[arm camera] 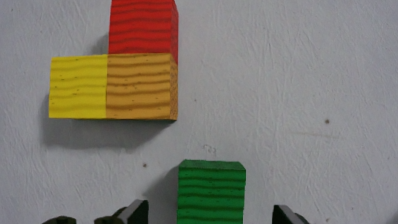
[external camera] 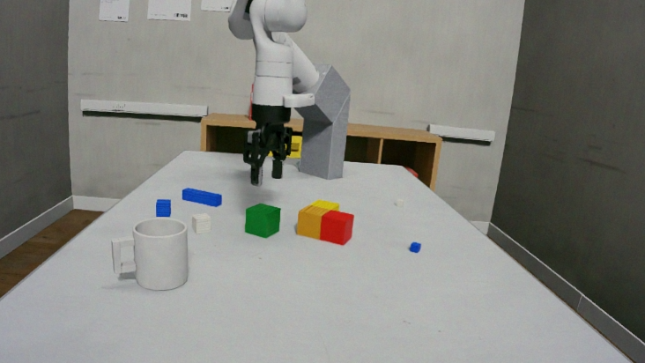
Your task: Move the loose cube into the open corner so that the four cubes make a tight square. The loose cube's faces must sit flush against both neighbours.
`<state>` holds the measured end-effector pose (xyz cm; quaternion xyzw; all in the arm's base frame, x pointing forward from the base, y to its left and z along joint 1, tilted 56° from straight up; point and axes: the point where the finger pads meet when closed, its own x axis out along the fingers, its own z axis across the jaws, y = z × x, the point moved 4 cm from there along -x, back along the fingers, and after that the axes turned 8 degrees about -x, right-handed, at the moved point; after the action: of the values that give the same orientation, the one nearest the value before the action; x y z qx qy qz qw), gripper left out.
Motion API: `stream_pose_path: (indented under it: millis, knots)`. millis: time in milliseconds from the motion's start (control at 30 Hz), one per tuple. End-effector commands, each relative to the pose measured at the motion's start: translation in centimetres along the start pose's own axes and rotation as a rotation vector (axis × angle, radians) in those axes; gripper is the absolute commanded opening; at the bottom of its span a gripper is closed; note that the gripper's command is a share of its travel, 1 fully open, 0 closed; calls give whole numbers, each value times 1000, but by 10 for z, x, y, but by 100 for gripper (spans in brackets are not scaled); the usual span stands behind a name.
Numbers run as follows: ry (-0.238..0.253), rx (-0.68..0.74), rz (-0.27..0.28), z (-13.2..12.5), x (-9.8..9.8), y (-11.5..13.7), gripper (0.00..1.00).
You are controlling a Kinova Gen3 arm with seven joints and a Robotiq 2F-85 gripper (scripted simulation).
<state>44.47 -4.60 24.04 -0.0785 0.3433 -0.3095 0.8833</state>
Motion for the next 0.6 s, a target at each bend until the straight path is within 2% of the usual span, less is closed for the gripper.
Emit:
stream_pose_path:
  millis: [0,567]
  knots:
    - [-2,15,-1,2,6,-2,82]
    - [-7,16,-8,3,28,-4,82]
